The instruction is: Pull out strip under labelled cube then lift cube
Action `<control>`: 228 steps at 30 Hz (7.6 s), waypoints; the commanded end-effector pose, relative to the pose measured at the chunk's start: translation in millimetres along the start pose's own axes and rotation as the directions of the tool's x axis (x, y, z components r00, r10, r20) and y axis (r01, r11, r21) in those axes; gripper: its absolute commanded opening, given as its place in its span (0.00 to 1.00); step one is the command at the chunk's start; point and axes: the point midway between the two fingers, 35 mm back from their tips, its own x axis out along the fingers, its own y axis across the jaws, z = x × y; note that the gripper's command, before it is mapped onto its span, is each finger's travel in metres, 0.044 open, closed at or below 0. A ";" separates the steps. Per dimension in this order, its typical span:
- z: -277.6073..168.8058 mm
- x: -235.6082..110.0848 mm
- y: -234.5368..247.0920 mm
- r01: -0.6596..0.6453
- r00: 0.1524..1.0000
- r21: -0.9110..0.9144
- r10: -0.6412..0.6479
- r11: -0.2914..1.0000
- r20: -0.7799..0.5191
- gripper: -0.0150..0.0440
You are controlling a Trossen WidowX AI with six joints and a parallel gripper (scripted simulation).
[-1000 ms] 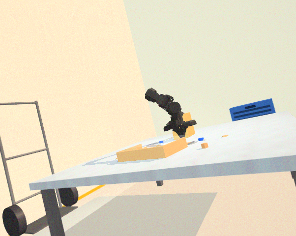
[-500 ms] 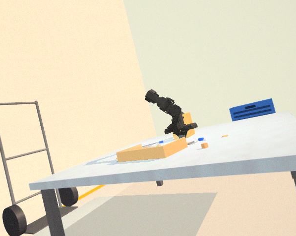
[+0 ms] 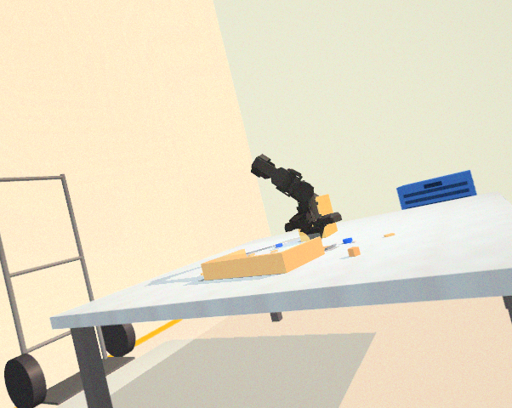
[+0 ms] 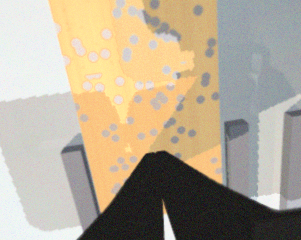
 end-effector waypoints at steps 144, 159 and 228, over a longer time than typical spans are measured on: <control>-121.1 7.6 2.1 0.002 1.000 -0.009 -0.002 1.000 -0.003 0.25; -145.3 7.5 1.9 0.002 1.000 -0.010 -0.002 1.000 -0.004 0.25; -88.2 -46.3 3.9 -0.001 1.000 -0.114 0.000 0.994 -0.003 1.00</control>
